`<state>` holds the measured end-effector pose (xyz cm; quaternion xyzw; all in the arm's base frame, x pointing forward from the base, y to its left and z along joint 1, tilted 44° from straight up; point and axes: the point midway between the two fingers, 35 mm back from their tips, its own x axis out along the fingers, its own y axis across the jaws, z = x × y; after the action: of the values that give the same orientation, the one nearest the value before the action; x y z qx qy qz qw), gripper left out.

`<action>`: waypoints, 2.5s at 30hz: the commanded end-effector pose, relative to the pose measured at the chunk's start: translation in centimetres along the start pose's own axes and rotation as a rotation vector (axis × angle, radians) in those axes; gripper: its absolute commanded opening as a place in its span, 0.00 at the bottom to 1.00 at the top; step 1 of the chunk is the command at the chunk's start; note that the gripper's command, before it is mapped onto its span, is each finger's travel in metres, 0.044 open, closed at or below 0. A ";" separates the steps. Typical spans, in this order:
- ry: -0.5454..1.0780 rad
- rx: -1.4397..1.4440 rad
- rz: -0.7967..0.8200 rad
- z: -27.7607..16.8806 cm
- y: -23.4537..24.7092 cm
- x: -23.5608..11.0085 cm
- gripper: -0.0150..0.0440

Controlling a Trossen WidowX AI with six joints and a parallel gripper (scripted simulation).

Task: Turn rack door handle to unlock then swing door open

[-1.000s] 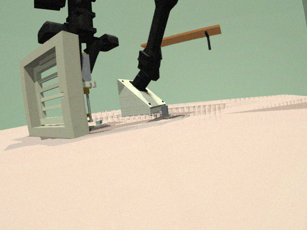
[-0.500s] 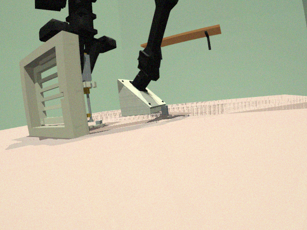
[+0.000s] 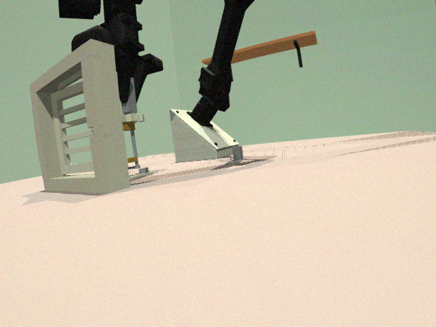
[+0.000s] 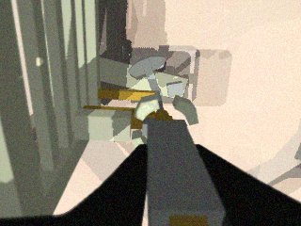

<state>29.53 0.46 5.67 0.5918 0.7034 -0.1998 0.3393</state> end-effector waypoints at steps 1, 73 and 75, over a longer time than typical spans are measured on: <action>-0.010 -0.088 0.008 0.2 -0.2 0.0 0.28; -0.017 -1.209 -0.004 10.6 -8.5 -0.1 0.28; -0.017 -1.243 -0.004 11.0 -8.6 -0.1 0.28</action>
<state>23.78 -8.54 -2.44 0.2985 0.6921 0.2242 0.6177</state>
